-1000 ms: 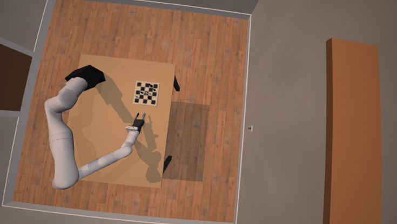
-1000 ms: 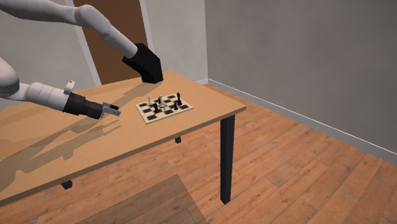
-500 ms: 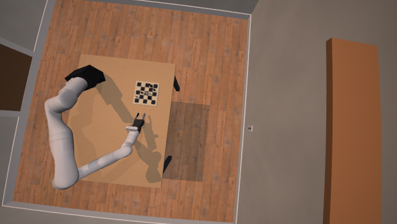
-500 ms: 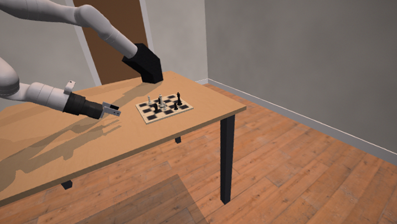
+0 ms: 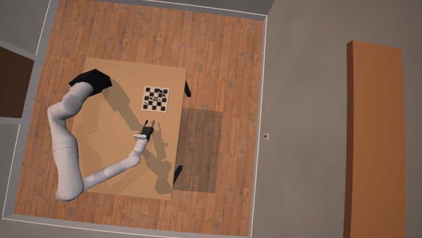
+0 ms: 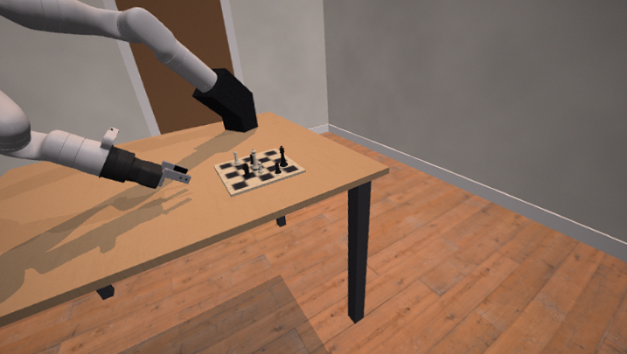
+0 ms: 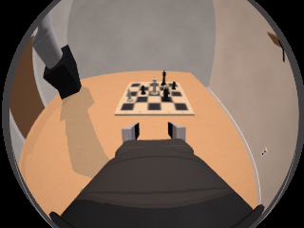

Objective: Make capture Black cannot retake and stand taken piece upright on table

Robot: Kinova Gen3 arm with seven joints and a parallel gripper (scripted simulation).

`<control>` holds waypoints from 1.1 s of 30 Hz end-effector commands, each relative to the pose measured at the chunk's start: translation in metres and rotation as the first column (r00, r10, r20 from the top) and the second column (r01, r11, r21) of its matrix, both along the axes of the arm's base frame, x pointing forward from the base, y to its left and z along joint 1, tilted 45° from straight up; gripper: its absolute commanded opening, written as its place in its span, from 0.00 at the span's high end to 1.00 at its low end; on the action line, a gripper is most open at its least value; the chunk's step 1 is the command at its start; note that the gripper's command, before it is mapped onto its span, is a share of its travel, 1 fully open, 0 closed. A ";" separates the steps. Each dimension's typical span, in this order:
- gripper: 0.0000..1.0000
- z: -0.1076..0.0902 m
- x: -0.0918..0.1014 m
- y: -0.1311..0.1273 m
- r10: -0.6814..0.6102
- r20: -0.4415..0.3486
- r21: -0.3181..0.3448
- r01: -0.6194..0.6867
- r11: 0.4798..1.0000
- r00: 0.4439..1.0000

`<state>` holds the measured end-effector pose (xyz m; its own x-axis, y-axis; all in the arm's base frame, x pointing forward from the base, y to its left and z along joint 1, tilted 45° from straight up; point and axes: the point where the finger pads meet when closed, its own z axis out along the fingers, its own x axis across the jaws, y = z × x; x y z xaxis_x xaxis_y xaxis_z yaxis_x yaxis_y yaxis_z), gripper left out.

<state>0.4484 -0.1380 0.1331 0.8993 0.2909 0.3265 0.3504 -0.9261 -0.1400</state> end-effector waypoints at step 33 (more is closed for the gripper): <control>0.00 0.060 -0.037 0.054 0.008 -0.007 0.008 -0.008 1.000 1.000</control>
